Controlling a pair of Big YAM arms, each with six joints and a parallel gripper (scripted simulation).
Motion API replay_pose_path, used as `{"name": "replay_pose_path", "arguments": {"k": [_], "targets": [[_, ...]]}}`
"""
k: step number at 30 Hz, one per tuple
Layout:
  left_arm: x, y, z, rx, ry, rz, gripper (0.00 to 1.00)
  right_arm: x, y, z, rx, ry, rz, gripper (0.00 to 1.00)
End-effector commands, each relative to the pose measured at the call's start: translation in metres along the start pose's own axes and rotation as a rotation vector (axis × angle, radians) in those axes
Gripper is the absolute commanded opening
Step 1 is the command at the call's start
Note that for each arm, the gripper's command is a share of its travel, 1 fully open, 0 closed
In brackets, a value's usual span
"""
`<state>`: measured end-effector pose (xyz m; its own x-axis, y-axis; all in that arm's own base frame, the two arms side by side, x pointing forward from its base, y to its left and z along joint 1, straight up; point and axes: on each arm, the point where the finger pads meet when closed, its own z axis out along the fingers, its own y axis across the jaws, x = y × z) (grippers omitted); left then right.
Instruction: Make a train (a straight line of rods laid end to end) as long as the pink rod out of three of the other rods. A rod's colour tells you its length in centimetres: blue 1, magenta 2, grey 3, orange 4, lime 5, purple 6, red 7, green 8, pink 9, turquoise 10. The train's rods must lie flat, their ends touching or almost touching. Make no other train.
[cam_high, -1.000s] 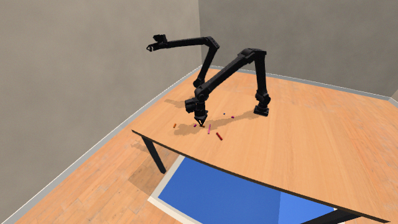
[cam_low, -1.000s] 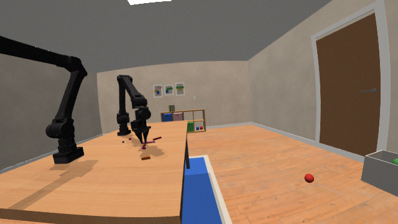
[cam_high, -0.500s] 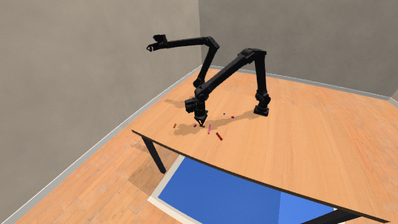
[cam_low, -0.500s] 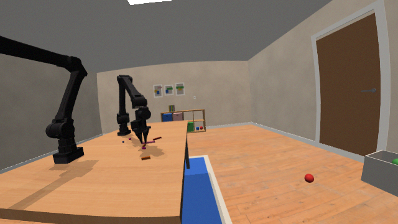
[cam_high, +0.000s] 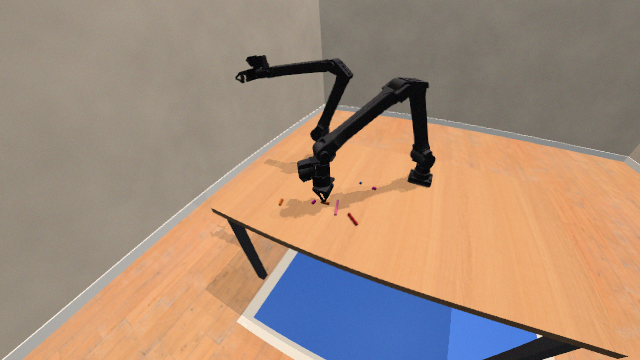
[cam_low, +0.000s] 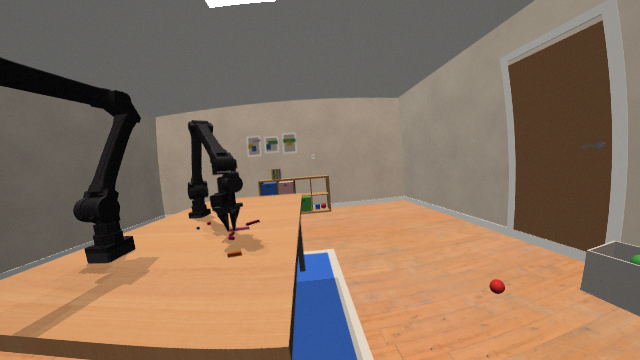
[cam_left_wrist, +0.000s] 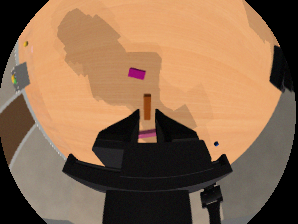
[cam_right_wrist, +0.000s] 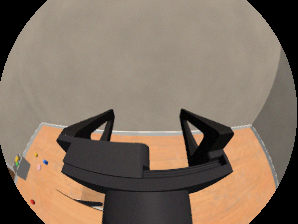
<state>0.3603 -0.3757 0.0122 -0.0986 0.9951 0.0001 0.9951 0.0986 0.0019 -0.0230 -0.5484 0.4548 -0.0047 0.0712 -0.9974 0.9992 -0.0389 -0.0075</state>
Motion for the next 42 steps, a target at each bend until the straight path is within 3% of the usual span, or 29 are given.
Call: {"name": "replay_pose_path", "arguments": {"k": [1, 11, 42], "targets": [[0.0, 0.006, -0.001, -0.006, -0.013, 0.003, 0.23, -0.045, -0.004, -0.007, 0.009, -0.071, 0.008, 1.0], [-0.005, 0.009, -0.018, -0.032, -0.045, 0.008, 0.23, -0.045, -0.004, -0.007, 0.009, -0.071, 0.008, 1.0], [-0.001, 0.007, -0.016, -0.025, -0.036, 0.006, 0.23, -0.045, -0.004, -0.007, 0.009, -0.071, 0.008, 1.0]]}}
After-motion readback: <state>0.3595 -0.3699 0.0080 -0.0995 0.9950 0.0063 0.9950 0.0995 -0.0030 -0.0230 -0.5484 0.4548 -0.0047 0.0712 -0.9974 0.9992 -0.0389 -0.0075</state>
